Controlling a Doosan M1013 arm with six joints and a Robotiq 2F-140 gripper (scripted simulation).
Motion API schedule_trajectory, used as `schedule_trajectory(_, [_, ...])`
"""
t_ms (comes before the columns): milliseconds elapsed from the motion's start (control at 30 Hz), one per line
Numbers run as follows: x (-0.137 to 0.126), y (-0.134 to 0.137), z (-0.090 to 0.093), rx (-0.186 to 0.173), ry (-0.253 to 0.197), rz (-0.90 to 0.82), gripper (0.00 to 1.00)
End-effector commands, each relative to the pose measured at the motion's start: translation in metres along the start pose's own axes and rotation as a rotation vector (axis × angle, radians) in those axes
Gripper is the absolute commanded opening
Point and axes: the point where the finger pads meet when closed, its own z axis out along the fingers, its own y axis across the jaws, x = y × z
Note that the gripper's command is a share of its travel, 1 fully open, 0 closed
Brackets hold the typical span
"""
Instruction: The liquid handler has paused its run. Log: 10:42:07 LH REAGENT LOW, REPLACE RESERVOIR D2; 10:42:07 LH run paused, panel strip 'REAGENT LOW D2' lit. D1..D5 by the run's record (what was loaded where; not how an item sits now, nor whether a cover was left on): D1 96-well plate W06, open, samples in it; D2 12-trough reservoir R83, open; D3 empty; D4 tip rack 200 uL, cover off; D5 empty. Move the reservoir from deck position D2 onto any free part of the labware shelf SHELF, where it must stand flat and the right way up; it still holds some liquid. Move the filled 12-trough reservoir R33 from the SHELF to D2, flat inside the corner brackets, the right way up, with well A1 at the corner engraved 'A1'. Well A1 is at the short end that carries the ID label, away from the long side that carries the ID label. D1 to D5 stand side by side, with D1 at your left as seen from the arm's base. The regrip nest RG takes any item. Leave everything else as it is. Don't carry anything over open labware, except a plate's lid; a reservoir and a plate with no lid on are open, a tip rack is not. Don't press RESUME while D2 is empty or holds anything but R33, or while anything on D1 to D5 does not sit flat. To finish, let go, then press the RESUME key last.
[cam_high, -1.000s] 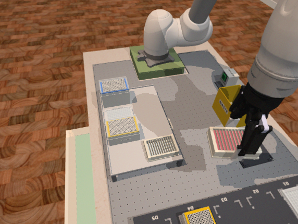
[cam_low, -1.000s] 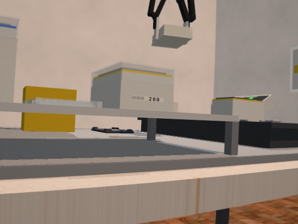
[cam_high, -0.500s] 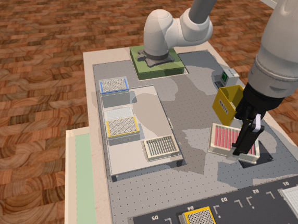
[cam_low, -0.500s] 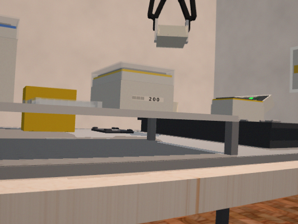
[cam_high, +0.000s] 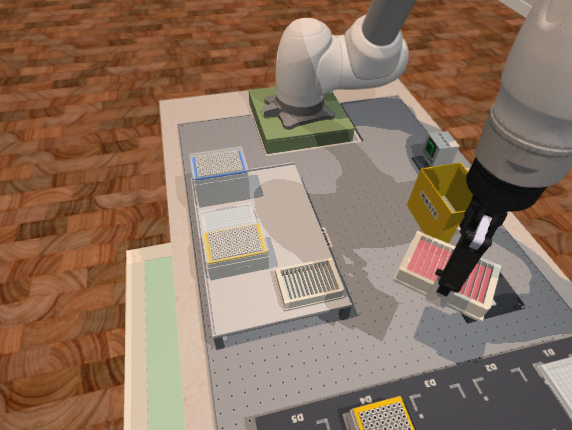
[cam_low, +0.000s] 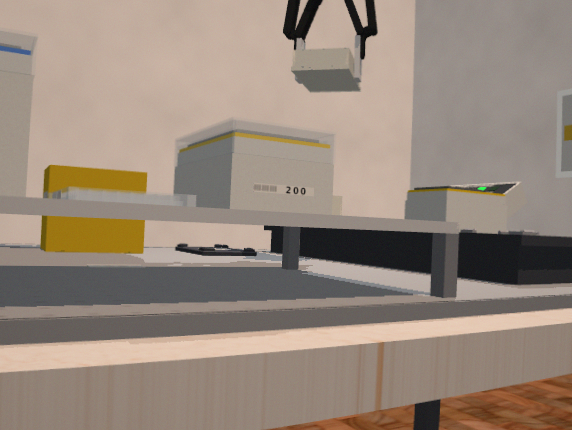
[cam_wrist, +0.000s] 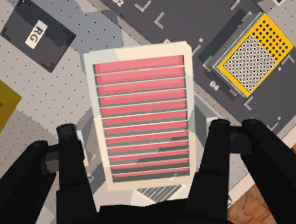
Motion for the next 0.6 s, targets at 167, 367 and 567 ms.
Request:
schedule_trajectory(167, [0.0000,0.0000,-0.0002,0.000,0.000,0.167,0.00])
schedule_trajectory(367, [0.0000,0.0000,-0.0002,0.000,0.000,0.247,0.00])
schedule_trajectory(567, [0.0000,0.0000,-0.0002,0.000,0.000,0.367,0.00])
